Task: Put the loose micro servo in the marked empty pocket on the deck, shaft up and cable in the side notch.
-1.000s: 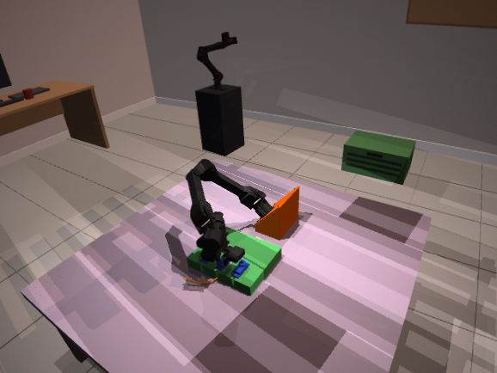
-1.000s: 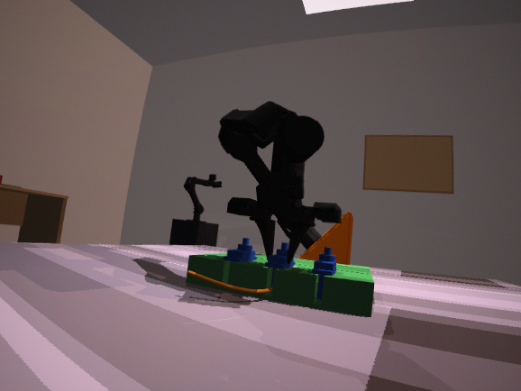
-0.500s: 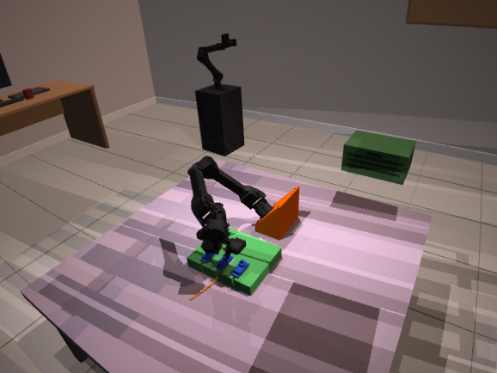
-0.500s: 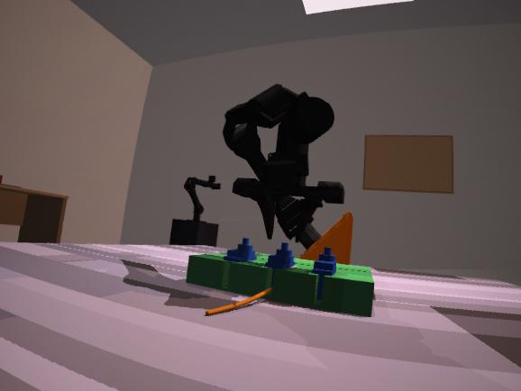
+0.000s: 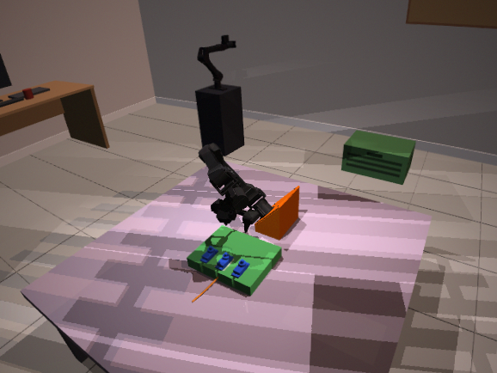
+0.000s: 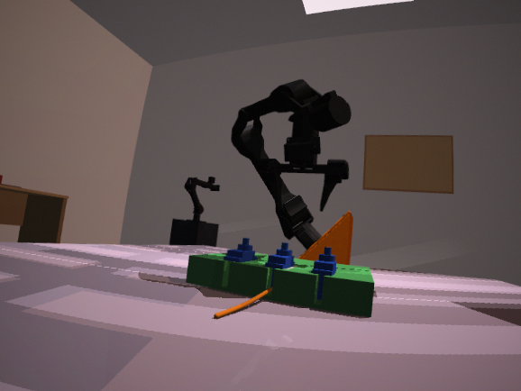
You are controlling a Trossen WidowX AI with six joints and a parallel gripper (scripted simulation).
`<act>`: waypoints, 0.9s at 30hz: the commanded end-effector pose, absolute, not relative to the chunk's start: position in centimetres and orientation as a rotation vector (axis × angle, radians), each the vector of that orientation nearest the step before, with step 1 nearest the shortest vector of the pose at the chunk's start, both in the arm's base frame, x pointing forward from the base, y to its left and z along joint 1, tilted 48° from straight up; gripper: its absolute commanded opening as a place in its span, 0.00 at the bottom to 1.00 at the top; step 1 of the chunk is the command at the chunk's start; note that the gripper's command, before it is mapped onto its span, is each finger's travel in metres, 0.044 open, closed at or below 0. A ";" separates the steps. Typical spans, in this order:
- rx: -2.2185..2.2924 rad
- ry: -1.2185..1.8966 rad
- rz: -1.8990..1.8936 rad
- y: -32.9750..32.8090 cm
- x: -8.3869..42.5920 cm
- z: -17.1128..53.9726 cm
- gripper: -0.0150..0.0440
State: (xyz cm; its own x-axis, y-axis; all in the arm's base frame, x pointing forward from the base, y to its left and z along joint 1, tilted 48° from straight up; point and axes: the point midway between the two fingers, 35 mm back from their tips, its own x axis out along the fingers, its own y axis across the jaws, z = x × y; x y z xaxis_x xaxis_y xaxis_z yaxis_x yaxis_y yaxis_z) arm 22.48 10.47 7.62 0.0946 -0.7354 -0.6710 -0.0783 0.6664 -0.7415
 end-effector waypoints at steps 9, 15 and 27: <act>-0.772 1.406 -0.481 13.7 22.0 10.1 1.00; -0.772 1.406 -0.481 13.7 22.0 10.1 1.00; -0.772 1.406 -0.481 13.7 22.0 10.1 1.00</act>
